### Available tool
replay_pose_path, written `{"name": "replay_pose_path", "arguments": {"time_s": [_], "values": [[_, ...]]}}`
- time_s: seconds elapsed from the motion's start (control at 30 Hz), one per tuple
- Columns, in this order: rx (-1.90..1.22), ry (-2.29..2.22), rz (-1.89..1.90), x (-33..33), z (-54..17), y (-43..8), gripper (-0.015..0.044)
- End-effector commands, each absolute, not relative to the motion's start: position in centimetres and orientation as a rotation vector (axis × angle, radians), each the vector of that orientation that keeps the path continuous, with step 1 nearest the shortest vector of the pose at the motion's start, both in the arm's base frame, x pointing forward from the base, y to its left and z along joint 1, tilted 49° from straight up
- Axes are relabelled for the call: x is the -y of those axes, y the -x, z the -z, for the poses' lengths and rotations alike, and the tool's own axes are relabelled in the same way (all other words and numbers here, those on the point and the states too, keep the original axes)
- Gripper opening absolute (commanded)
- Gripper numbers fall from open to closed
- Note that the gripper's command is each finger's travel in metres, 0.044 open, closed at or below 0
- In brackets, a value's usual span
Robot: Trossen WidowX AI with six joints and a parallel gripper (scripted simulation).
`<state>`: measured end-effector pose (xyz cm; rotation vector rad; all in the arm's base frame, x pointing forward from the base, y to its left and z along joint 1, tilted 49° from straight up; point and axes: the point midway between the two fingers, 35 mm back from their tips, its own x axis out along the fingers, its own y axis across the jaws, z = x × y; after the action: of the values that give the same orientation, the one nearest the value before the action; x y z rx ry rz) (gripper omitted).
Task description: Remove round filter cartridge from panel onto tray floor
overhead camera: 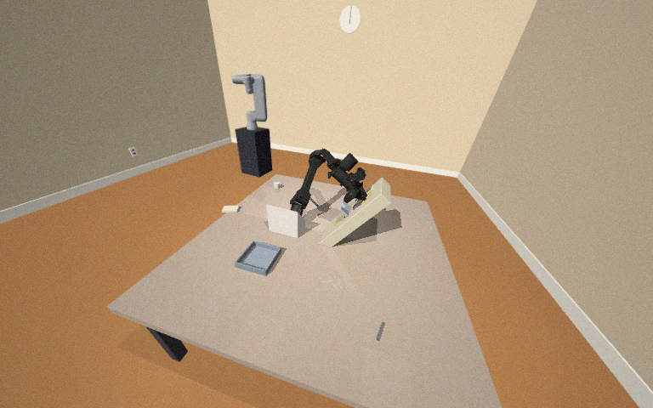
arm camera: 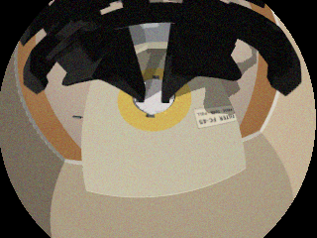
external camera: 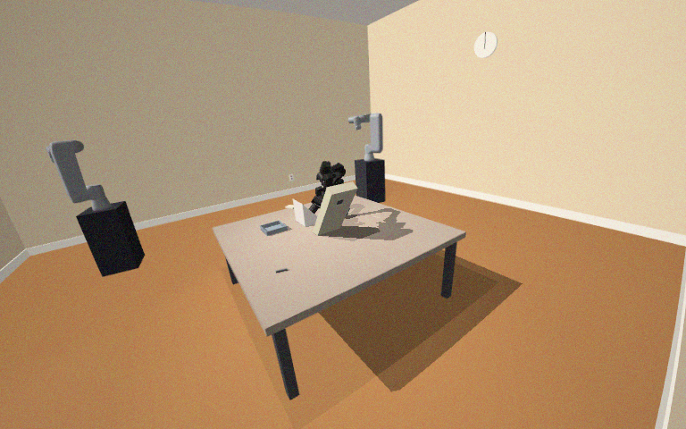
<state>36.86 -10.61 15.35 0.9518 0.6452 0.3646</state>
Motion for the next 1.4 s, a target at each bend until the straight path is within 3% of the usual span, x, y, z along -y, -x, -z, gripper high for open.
{"name": "replay_pose_path", "arguments": {"time_s": [0.0, 0.1, 1.37], "values": [[-0.647, -0.948, -0.365, 10.51, -15.32, -36.92, 0.0047], [-0.647, -0.948, -0.365, 10.51, -15.32, -36.92, 0.0], [-0.874, -2.084, 0.088, 9.95, -14.97, -37.56, 0.0]]}}
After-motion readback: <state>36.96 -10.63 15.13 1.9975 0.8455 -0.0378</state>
